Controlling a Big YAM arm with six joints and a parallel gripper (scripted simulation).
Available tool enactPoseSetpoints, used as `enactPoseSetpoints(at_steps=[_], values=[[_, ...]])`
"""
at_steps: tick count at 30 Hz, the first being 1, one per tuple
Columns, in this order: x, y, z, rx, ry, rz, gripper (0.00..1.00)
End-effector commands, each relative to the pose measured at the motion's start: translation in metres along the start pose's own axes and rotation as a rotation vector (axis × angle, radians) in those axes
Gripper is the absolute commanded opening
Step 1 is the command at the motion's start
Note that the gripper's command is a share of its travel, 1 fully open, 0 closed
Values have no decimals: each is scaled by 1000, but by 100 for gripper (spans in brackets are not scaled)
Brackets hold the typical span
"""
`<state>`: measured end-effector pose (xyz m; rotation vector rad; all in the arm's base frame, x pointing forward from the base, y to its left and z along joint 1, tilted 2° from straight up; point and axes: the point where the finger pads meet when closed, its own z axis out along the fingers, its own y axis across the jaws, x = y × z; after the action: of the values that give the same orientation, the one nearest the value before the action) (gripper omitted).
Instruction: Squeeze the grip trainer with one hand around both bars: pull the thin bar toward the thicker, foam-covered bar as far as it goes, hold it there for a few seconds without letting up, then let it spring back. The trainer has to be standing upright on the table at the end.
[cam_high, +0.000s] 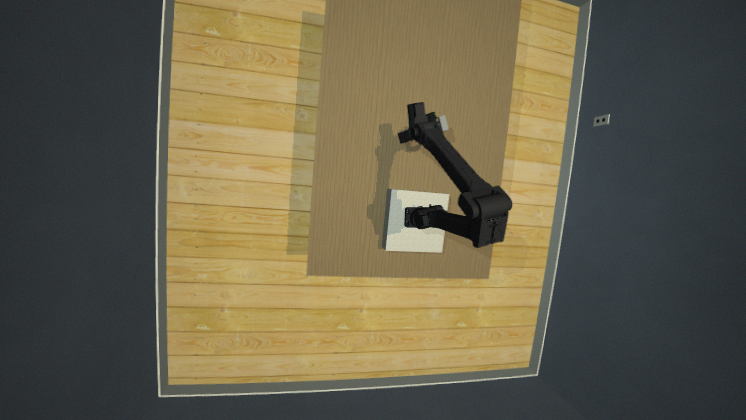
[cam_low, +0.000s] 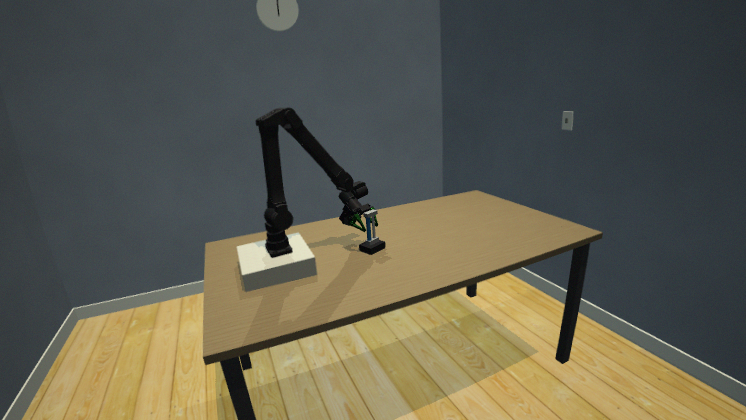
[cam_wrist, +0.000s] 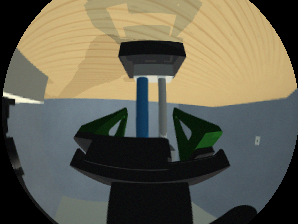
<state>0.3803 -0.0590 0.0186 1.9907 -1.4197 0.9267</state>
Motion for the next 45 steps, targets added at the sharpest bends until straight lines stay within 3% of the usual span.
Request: enactPoseSetpoints(at_steps=[1,7,17,45], values=[[-3,-3,0,-8,-1,-23,76],[12,-20,-17,35,7,34,76],[12,-20,-35,37,6,36,76],[10,-19,-124,40,-8,39,76]])
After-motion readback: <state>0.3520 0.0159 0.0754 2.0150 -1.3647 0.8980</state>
